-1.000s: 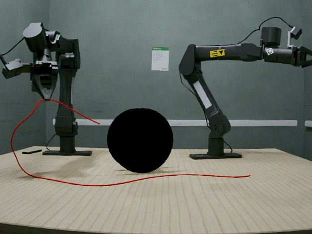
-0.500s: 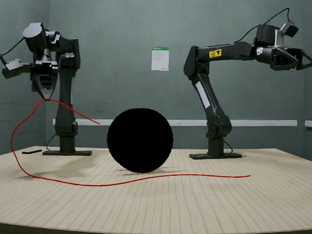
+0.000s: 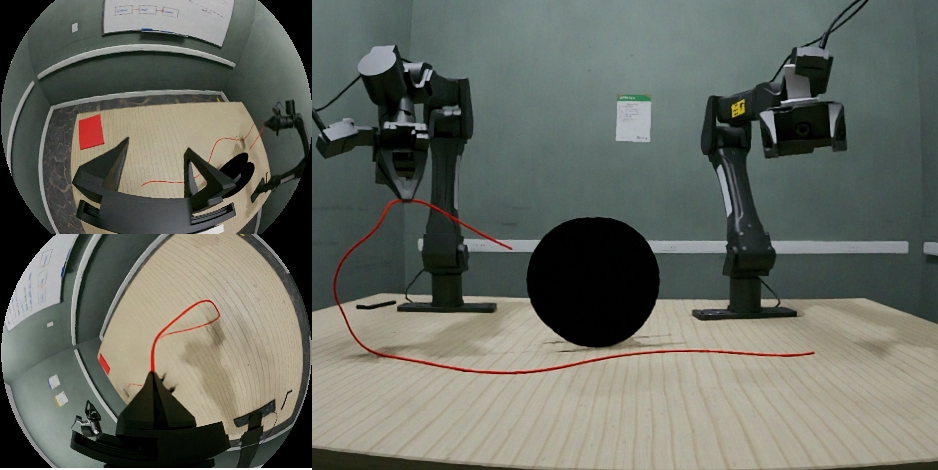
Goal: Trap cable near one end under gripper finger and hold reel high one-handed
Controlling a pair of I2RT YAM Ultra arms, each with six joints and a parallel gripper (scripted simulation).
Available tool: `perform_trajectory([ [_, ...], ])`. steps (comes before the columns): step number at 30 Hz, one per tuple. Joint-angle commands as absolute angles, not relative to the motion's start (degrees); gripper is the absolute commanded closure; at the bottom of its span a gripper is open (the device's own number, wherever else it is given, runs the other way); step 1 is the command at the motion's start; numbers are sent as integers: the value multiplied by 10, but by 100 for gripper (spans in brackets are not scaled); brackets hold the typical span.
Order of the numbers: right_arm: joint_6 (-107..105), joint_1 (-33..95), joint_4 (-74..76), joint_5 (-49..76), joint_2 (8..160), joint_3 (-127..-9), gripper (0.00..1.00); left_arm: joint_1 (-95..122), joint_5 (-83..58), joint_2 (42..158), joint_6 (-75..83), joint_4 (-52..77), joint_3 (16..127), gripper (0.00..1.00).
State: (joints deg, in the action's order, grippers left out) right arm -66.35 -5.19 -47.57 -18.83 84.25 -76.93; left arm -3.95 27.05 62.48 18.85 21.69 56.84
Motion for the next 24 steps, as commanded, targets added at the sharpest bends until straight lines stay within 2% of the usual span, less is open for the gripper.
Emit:
perform_trajectory([
  [1, -655, -56, -472, -192, 830, -766, 100, -8, 288, 636, 208, 243, 567, 25],
  [24, -655, -56, -472, -192, 830, -766, 100, 257, 384, 639, 277, 322, 550, 25],
])
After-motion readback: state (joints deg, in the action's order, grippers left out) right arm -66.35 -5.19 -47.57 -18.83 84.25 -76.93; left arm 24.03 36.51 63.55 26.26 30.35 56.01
